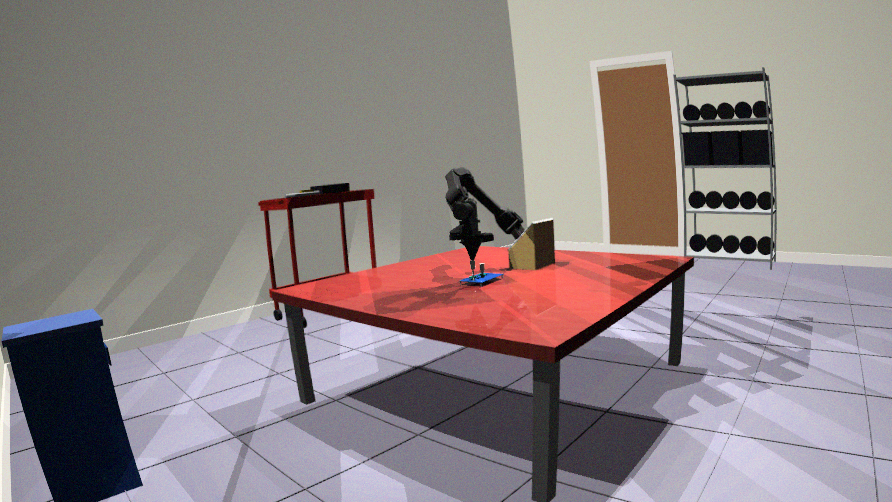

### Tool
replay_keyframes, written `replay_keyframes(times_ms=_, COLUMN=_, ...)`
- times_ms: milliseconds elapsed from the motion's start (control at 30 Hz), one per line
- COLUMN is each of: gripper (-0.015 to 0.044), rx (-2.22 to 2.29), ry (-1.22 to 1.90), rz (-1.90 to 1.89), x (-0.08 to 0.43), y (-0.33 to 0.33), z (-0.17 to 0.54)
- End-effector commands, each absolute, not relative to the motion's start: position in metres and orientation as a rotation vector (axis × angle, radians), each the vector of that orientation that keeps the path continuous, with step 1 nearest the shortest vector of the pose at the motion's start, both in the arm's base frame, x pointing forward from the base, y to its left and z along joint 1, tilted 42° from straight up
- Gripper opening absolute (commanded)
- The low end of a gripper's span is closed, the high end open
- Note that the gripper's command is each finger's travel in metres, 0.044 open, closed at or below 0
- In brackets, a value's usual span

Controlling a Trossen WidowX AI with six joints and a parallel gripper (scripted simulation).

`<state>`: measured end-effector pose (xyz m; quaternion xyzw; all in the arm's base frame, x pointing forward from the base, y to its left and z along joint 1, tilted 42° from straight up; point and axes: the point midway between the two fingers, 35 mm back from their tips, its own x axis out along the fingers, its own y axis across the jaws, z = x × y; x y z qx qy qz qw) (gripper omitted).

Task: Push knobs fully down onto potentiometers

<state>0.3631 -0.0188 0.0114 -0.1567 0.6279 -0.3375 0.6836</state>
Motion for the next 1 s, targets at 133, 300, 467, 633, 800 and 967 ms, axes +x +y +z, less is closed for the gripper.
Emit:
replay_keyframes(times_ms=133, gripper=0.0, rx=-0.359, ry=1.406, rz=-0.757, x=0.3633, y=-0.0206, z=0.0103)
replay_keyframes(times_ms=300, gripper=0.0, rx=-0.359, ry=1.406, rz=-0.757, x=0.3633, y=-0.02, z=0.011)
replay_keyframes(times_ms=467, gripper=0.0, rx=-0.359, ry=1.406, rz=-0.757, x=0.3633, y=-0.02, z=0.011)
replay_keyframes(times_ms=633, gripper=0.0, rx=-0.359, ry=1.406, rz=-0.757, x=0.3633, y=-0.0202, z=0.0109)
replay_keyframes(times_ms=800, gripper=0.0, rx=-0.36, ry=1.405, rz=-0.757, x=0.3632, y=-0.023, z=0.0077)
replay_keyframes(times_ms=967, gripper=0.0, rx=-0.36, ry=1.405, rz=-0.757, x=0.3632, y=-0.0246, z=0.006)
